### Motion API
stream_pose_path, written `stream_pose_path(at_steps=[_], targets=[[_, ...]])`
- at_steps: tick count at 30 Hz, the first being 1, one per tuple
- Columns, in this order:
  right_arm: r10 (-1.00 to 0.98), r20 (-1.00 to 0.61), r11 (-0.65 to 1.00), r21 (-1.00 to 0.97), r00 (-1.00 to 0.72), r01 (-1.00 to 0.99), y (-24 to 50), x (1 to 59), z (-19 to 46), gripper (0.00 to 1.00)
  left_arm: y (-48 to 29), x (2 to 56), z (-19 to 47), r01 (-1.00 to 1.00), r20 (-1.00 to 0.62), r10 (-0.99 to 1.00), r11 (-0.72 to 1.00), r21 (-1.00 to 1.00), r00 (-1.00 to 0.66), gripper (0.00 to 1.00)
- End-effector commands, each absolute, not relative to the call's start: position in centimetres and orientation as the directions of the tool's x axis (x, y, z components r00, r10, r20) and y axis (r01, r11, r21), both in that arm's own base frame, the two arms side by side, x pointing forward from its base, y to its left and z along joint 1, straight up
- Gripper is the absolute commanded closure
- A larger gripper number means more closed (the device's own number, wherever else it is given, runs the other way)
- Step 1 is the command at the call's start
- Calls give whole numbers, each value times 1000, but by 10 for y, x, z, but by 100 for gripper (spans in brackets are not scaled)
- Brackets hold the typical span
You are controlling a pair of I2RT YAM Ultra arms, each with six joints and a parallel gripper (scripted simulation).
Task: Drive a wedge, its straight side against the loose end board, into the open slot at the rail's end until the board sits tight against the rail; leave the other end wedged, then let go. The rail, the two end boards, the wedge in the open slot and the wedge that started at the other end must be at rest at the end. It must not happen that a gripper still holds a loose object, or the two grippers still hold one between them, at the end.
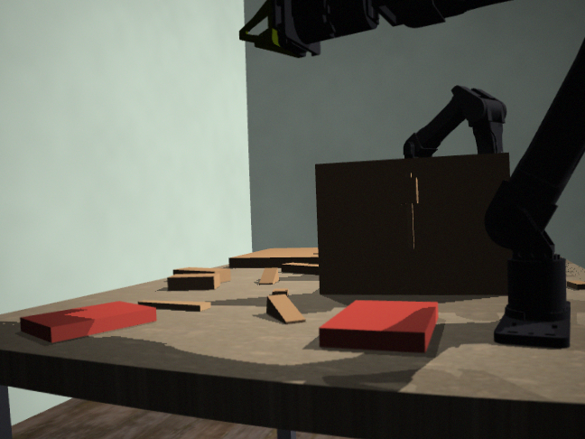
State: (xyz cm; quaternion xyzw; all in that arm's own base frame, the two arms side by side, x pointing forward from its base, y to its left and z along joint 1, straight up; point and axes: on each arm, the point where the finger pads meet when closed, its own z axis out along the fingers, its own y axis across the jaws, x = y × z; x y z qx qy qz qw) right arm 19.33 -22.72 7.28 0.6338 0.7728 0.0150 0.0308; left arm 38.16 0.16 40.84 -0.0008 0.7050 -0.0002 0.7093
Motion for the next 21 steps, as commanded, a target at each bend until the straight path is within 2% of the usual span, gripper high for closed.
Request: stream_pose_path(at_steps=[1,14,21], targets=[[974,-85,220,153,-209,963,-224,217,75,98,1,381,430,-1,-999,2,1000,2,51,61],[925,-219,376,426,-309,823,-200,309,102,98,1,381,430,-1,-999,2,1000,2,51,61],[899,-264,438,507,-350,742,-183,339,116,98,1,381,430,-1,-999,2,1000,2,51,61]])
